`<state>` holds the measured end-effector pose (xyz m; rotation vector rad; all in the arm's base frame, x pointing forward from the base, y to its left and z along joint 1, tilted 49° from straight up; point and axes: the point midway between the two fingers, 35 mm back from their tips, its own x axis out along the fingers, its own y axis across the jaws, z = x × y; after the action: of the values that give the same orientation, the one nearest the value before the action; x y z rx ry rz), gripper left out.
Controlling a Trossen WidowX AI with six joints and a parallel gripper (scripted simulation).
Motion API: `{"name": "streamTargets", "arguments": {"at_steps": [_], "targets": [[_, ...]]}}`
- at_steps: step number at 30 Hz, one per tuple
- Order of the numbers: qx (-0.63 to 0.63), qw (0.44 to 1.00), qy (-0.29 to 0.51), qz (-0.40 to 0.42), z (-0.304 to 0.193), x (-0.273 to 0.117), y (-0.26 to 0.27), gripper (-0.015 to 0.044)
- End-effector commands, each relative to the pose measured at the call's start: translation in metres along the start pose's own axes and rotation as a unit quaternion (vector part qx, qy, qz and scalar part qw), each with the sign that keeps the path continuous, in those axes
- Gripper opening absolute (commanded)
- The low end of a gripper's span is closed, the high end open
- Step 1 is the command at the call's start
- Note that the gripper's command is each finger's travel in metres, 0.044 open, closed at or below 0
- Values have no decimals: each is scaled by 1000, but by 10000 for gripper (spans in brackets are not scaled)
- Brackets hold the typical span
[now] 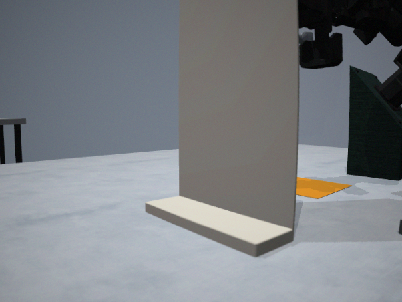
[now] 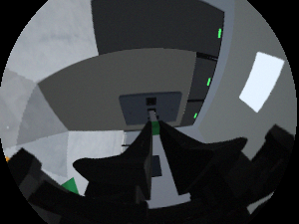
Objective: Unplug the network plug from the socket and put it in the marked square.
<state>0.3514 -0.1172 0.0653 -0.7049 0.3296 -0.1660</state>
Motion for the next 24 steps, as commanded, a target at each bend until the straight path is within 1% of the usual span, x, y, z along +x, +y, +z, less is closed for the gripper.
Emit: {"name": "streamTargets", "arguments": {"at_steps": [1, 24], "targets": [[-3, 1000, -1, 2, -1, -4, 1, 0], [-3, 1000, 0, 2, -5, -17, 1, 0]]}}
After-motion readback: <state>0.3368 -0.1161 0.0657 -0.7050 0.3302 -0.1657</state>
